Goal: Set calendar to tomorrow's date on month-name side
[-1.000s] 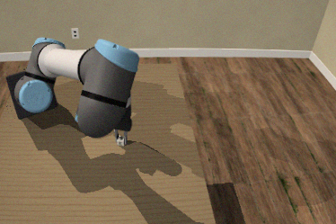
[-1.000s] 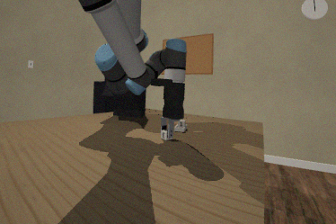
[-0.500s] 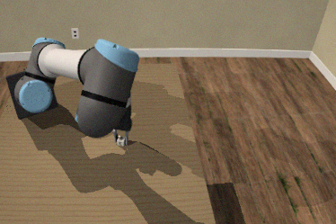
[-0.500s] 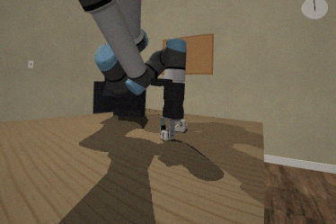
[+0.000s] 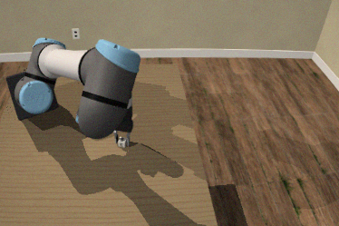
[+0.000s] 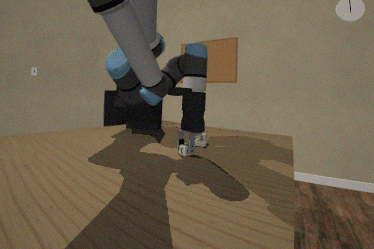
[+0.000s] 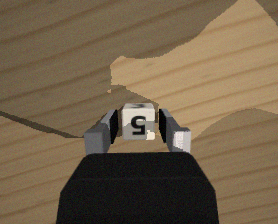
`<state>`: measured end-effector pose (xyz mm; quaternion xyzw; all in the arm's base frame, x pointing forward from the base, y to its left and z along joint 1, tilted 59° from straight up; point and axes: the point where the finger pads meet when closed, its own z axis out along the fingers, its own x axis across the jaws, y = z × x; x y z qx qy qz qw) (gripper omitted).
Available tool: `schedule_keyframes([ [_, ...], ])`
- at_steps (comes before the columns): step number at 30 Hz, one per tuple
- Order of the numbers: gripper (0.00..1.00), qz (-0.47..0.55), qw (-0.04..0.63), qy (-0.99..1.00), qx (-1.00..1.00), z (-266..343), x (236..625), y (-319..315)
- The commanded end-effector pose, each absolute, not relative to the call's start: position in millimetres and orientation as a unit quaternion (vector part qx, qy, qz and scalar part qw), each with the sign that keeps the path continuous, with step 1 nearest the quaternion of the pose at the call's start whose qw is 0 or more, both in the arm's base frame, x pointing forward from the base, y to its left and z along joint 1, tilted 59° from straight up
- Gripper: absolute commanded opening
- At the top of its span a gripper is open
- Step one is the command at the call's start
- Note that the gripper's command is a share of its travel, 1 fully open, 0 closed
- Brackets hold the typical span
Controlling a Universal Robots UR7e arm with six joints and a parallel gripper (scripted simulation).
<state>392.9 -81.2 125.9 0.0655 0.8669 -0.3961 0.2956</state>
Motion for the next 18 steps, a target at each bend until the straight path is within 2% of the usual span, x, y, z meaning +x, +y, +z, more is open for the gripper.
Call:
schedule_keyframes([
  [1, 0.87, -0.396, 0.296, 0.867, 0.065, 127, 393, -80],
  [18, 0.87, -0.396, 0.296, 0.867, 0.065, 143, 378, -58],
])
